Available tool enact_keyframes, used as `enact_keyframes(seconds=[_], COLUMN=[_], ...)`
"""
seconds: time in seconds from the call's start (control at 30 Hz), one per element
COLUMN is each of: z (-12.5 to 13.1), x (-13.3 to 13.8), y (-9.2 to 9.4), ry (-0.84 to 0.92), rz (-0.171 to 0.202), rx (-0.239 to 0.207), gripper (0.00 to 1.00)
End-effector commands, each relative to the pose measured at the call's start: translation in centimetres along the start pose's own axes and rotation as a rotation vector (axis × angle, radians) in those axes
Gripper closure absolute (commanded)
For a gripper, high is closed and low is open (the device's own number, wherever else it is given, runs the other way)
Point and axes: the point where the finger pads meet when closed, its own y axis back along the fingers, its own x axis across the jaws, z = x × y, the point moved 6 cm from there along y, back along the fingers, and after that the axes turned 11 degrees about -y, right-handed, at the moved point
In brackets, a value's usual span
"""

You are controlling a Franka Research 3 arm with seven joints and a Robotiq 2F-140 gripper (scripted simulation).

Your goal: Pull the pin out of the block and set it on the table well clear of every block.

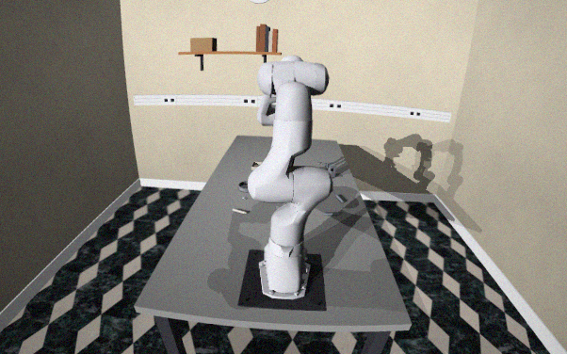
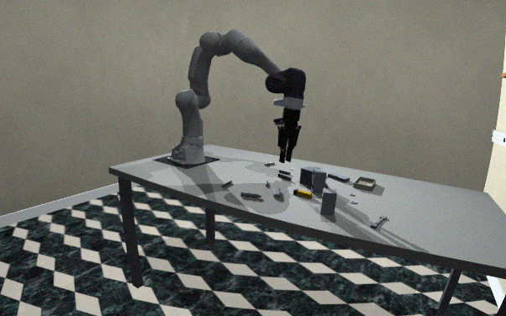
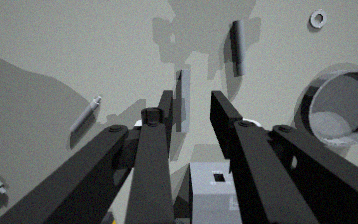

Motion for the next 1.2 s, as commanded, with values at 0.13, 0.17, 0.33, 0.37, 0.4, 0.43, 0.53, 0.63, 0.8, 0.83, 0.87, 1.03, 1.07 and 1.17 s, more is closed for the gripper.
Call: enact_keyframes(seconds=[0.13, 0.17, 0.33, 0.37, 0.4, 0.43, 0.53, 0.63, 0.8, 0.83, 0.87, 1.03, 1.07, 1.17], z=[-0.1, -0.1, -0.2, -0.2, -0.2, -0.3, -0.4, -0.5, -0.5, -0.5, -0.5, -0.5, -0.5, -0.5], x=[-0.1, -0.1, -0.1, -0.1, -0.1, -0.1, -0.1, -0.2, -0.2, -0.2, -0.2, -0.2, -0.2, -0.2], y=[0.1, 0.1, 0.6, 0.8, 1.1, 1.5, 2.5, 3.1, 3.2, 3.2, 3.2, 3.2, 3.3, 3.9], ry=[-0.009, -0.009, -0.009, -0.009, -0.009, -0.009, -0.009, -0.01, -0.01, -0.01, -0.01, -0.01, -0.01, -0.01], rz=[-0.005, -0.005, -0.005, -0.005, -0.005, -0.005, -0.004, -0.004, -0.004, -0.004, -0.004, -0.005, -0.005, -0.007], rx=[0.004, 0.004, 0.004, 0.004, 0.004, 0.005, 0.005, 0.005, 0.005, 0.005, 0.005, 0.005, 0.005, 0.004], gripper=[0.7, 0.7, 0.7, 0.7, 0.7, 0.7, 0.7, 0.7, 0.7, 0.7, 0.7, 0.7, 0.7, 0.7])
